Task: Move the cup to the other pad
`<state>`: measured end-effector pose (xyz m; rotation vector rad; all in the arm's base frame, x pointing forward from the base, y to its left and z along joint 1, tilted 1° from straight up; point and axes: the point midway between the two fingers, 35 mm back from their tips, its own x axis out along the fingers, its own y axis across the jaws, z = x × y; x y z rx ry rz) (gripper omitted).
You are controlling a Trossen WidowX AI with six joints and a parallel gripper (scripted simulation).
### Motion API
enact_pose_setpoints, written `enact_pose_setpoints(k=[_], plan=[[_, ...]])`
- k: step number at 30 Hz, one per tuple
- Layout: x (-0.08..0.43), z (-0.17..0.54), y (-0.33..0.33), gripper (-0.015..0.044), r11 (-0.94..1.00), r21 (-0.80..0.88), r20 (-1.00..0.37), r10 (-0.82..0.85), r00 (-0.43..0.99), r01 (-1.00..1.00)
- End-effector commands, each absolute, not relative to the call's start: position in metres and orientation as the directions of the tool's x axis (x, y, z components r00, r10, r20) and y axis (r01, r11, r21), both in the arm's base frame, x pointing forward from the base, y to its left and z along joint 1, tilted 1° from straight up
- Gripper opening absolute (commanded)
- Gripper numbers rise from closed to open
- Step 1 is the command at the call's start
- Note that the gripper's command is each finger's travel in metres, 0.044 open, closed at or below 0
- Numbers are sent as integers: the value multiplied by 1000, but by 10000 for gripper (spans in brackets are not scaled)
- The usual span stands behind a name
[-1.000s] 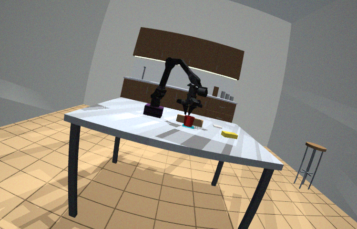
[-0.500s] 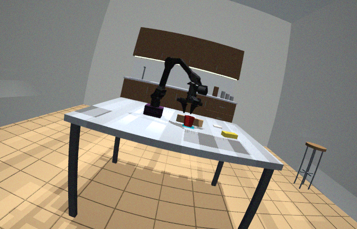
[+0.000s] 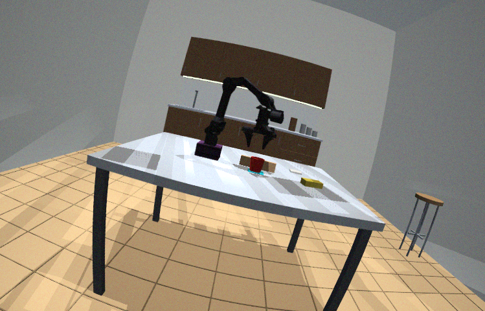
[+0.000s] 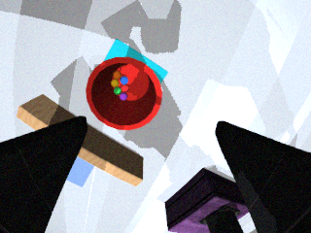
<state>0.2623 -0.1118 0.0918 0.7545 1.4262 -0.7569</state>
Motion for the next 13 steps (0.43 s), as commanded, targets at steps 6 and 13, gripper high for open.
enact_pose_setpoints(k=[6, 13], plan=[[262, 123, -111, 440, 564, 7, -1000, -13, 18, 826], [262, 119, -111, 440, 567, 8, -1000, -9, 17, 823]])
